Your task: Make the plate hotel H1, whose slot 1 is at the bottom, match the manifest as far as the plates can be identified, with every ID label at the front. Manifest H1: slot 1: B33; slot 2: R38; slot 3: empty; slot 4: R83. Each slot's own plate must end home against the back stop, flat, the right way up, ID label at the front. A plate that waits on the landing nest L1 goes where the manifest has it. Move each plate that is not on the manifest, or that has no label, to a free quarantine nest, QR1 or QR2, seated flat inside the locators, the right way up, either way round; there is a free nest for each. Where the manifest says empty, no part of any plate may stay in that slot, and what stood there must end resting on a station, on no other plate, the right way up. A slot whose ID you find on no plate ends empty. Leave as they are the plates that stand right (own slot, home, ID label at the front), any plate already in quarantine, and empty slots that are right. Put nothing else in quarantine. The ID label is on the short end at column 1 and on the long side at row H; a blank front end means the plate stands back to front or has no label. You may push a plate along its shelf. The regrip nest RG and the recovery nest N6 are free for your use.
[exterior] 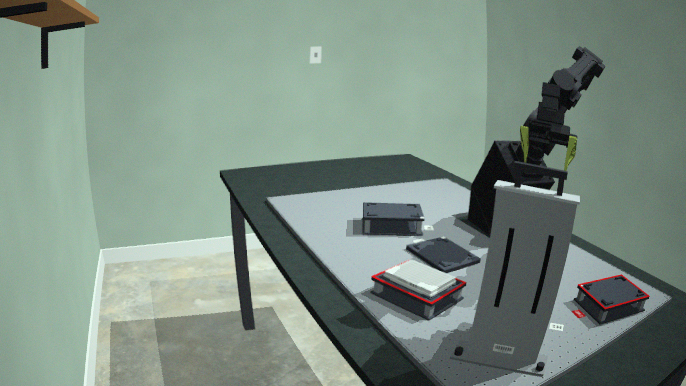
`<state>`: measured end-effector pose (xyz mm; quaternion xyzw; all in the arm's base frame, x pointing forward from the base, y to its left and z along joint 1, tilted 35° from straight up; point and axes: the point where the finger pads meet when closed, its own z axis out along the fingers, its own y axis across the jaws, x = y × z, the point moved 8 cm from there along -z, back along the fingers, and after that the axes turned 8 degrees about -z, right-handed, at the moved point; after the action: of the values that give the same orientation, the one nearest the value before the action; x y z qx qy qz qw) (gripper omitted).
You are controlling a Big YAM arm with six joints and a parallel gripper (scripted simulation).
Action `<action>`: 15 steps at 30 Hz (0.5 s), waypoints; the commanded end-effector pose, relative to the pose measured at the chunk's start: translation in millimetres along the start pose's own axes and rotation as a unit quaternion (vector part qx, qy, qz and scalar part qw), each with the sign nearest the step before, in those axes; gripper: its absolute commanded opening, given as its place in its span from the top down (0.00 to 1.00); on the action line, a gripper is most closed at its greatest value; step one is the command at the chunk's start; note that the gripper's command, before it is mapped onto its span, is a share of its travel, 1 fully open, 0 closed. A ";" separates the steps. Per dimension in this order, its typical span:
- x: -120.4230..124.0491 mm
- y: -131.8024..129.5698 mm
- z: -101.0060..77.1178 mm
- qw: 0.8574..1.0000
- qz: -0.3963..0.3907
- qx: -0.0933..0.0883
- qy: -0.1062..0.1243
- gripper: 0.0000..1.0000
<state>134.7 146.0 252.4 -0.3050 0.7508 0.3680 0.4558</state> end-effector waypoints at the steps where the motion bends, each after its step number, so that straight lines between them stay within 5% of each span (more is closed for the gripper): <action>1: -5.5 7.1 5.2 1.000 -0.002 -0.014 -0.015 0.00; 9: 13.2 10.3 24.3 1.000 -0.001 -0.014 -0.015 0.00; 11: -13.9 17.7 17.8 0.999 -0.008 -0.019 -0.040 0.00; 15: -18.9 13.4 18.6 0.999 -0.006 -0.011 -0.045 0.00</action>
<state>132.3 168.6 228.6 -0.3121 0.7458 0.3737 0.4547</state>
